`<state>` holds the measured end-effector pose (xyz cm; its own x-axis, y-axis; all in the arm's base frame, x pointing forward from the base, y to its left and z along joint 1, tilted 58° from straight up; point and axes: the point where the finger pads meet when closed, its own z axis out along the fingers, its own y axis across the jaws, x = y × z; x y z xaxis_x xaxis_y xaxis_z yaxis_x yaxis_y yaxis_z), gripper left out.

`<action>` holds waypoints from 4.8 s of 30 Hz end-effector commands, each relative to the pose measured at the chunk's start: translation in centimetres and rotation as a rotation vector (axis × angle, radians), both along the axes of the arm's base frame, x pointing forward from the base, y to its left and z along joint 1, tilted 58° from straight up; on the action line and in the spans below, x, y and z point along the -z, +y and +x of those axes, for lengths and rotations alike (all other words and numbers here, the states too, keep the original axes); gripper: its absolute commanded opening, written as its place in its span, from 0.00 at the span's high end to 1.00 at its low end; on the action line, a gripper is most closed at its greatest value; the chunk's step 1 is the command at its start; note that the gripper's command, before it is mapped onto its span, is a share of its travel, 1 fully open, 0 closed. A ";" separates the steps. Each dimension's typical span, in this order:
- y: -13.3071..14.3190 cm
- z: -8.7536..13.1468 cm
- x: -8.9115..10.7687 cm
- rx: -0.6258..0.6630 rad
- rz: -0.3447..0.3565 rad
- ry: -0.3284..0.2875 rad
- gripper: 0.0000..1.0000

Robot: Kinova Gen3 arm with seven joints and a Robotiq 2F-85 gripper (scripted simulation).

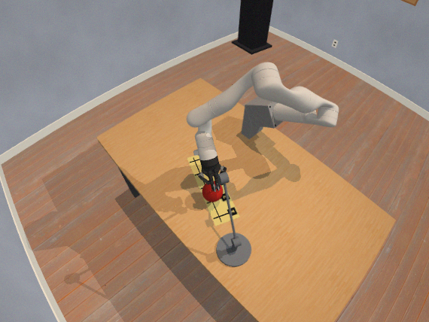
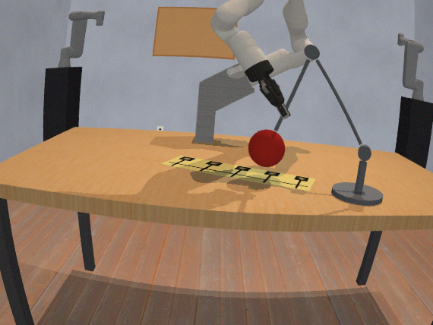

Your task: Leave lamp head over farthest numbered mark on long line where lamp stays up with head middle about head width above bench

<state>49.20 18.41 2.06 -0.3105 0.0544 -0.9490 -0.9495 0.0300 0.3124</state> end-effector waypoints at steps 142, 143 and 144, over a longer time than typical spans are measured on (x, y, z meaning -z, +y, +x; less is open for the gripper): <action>-0.5 1.0 -1.5 0.008 0.015 -0.003 0.00; -0.5 1.0 -1.5 0.008 0.015 -0.003 0.00; -0.5 1.0 -1.5 0.008 0.015 -0.003 0.00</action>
